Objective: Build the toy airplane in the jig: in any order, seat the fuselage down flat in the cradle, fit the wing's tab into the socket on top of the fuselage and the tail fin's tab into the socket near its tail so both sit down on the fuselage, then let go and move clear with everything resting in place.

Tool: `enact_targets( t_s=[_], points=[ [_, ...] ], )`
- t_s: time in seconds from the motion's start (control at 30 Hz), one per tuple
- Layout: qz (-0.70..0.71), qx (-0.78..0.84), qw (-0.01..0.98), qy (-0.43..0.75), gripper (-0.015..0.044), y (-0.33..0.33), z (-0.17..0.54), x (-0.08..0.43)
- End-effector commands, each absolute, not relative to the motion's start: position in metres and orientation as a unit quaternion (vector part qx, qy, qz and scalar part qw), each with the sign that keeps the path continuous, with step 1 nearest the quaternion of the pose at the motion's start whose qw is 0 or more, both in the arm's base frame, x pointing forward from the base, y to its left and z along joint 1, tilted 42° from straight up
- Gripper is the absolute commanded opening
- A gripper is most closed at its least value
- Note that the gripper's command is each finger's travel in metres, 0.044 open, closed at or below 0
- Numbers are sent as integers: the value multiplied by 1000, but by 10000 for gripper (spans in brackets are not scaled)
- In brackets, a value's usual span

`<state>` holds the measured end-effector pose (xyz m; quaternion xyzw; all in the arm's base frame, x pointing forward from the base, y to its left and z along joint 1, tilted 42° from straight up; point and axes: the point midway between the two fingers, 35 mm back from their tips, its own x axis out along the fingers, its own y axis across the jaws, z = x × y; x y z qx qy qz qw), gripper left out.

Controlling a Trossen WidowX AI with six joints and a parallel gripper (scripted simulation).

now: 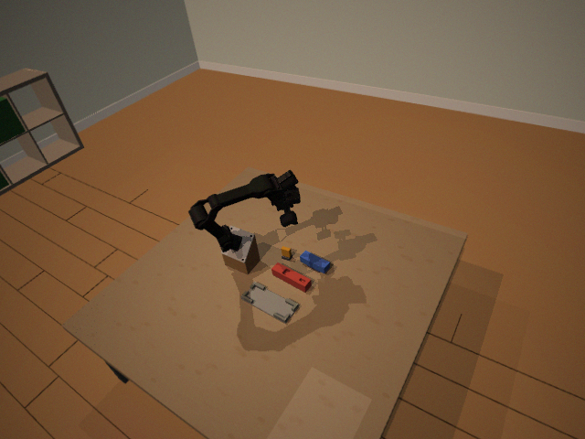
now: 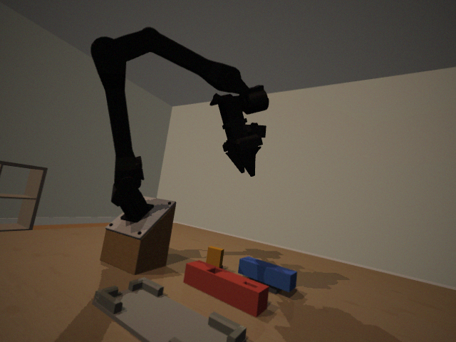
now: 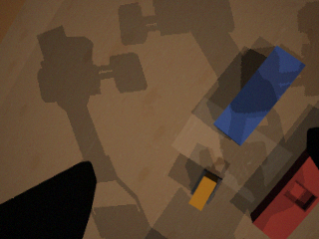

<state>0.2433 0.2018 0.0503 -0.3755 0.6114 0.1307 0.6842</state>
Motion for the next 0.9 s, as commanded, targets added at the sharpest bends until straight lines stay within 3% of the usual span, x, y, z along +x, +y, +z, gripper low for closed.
enact_targets(
  t_s=[0.0,0.23,0.87],
  points=[
    [-34,-311,694,648,440,136,33,266],
    [-288,-208,677,645,440,32,16,276],
    [-295,-207,675,643,440,-16,-34,276]
  ],
)
